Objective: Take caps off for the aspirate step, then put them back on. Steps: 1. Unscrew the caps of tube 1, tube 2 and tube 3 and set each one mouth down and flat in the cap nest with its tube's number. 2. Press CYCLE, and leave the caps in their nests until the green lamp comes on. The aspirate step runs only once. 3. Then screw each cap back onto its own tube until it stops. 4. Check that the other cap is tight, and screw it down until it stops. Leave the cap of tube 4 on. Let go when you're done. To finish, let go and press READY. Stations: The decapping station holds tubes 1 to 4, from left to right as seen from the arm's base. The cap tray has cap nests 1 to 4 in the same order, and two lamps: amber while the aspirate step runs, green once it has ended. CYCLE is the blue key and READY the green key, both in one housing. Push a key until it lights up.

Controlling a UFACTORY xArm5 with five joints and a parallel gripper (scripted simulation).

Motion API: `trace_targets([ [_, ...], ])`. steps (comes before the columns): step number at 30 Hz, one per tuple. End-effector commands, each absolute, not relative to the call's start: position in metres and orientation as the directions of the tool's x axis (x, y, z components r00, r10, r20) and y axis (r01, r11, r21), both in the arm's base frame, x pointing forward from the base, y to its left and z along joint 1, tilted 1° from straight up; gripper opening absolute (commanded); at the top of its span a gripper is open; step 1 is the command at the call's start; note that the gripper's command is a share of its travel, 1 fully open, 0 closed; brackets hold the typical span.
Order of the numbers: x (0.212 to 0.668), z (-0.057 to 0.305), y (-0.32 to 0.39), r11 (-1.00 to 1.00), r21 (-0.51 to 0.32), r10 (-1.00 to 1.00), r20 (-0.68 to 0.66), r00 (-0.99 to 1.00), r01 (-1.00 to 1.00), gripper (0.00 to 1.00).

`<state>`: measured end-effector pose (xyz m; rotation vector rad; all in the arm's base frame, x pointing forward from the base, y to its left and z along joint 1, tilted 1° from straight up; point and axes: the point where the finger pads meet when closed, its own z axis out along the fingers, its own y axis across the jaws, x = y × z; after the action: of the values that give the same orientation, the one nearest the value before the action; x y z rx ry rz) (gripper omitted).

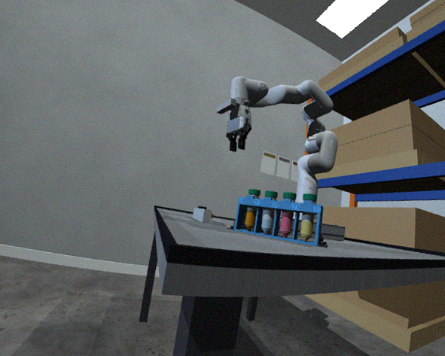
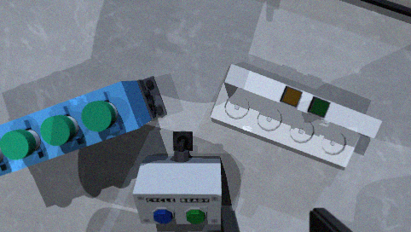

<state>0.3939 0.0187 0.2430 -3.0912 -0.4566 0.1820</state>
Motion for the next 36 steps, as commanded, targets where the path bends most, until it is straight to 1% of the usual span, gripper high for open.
trace_targets([
  [1,0.399,0.248,0.008,-0.993,-0.004,0.119,-0.041,0.992,0.119,0.46],
  [2,0.399,0.248,0.008,-0.994,-0.003,0.106,-0.037,0.994,0.106,0.46],
  [7,0.395,0.215,0.030,-0.982,-0.004,0.187,-0.035,0.982,0.187,0.46],
  [9,0.394,0.207,0.036,-0.979,-0.005,0.205,-0.034,0.978,0.205,0.46],
  [11,0.394,0.207,0.036,-0.979,-0.005,0.205,-0.034,0.978,0.205,0.46],
  [14,0.392,0.186,0.050,-0.967,-0.006,0.254,-0.033,0.967,0.254,0.46],
  [26,0.386,0.131,0.087,-0.925,-0.008,0.380,-0.029,0.925,0.380,0.46],
  [28,0.386,0.131,0.087,-0.925,-0.008,0.380,-0.029,0.925,0.380,0.46],
  [31,0.384,0.112,0.100,-0.905,-0.009,0.426,-0.028,0.905,0.425,0.46],
  [36,0.384,0.112,0.100,-0.866,-0.010,0.499,-0.026,0.866,0.499,0.46],
])
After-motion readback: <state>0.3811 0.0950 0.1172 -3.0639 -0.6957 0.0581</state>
